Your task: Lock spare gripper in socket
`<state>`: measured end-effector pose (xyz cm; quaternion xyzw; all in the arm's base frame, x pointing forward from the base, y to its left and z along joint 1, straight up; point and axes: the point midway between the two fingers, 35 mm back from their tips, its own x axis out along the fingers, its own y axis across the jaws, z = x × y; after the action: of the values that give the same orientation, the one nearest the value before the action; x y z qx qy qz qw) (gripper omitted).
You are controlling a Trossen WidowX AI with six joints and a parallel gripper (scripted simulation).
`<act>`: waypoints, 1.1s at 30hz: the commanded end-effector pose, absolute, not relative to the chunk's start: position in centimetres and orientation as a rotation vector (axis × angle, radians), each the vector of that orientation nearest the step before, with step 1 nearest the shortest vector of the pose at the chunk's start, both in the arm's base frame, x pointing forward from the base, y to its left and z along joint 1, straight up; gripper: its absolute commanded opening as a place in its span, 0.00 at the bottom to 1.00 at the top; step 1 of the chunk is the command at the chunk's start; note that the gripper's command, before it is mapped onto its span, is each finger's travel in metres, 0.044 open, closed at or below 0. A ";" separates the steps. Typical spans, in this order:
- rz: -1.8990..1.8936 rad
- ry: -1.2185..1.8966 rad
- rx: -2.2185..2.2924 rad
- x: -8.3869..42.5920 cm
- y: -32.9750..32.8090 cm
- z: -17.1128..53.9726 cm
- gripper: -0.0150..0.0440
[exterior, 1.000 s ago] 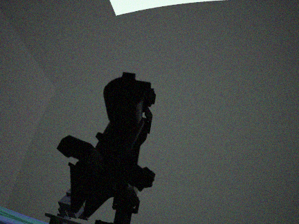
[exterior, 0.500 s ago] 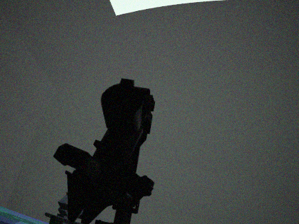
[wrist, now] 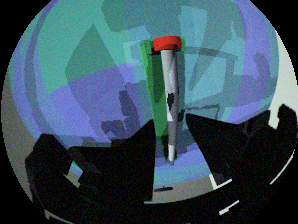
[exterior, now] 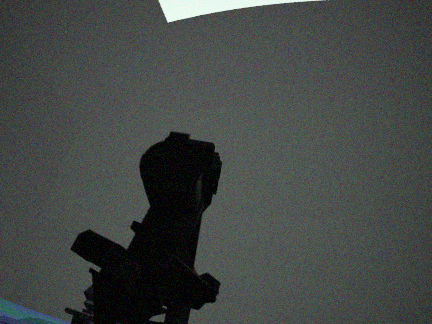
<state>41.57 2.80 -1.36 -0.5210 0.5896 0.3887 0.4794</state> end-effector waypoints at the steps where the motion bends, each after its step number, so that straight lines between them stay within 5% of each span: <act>1: 0.950 1.448 -1.272 41.4 2.8 -2.2 0.56; 8: 0.950 1.448 -1.272 41.4 2.8 -2.4 0.56; 14: 0.950 1.448 -1.272 41.4 2.8 -2.4 0.29; 17: 0.950 1.448 -1.272 41.4 2.8 -2.4 0.26; 33: 0.950 1.448 -1.273 41.4 2.8 0.8 0.25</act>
<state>41.22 2.78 -0.46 -0.5187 0.5940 0.3928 0.4732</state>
